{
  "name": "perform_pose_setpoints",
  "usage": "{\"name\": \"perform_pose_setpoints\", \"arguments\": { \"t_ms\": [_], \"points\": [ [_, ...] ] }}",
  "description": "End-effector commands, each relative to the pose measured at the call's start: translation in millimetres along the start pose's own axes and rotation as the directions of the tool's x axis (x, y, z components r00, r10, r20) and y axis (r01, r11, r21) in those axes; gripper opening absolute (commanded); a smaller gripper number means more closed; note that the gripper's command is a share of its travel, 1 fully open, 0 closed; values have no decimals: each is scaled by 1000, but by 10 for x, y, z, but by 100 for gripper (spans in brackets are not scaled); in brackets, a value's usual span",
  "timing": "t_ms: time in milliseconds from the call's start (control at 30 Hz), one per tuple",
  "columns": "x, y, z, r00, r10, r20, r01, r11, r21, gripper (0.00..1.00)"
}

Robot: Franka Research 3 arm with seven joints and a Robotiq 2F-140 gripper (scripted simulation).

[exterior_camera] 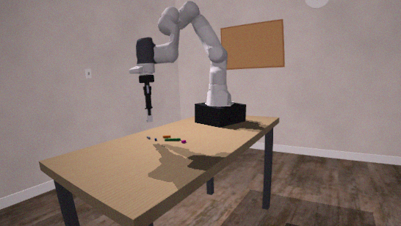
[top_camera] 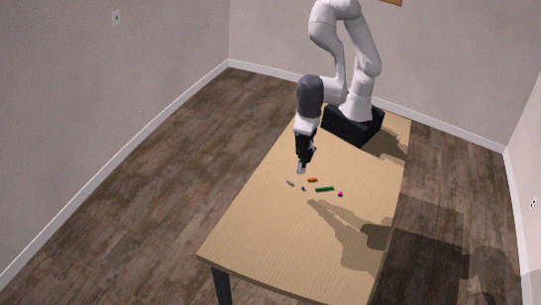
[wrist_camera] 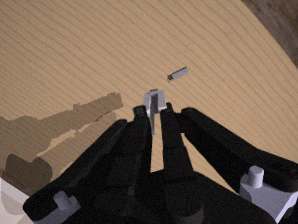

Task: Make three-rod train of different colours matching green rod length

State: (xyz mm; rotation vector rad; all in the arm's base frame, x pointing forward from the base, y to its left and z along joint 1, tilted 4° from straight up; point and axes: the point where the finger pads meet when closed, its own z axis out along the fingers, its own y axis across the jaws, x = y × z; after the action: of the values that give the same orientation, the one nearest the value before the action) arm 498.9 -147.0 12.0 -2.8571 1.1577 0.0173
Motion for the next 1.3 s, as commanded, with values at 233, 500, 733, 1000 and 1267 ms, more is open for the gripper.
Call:
{"name": "perform_pose_setpoints", "arguments": {
  "t_ms": [233, 500, 733, 1000, 1267],
  "points": [
    [19, -33, -16, 997, 75, -7, -75, 997, 9, 3],
    [20, -34, 50, 997, 75, -7, -75, 997, 9, 3],
    [22, -35, 205, 997, 75, -7, -75, 997, 9, 3],
    [25, -40, 559, 997, 75, -7, -75, 997, 9, 3],
    [28, -42, 774, 997, 75, -7, -75, 997, 9, 3]
  ]
}}
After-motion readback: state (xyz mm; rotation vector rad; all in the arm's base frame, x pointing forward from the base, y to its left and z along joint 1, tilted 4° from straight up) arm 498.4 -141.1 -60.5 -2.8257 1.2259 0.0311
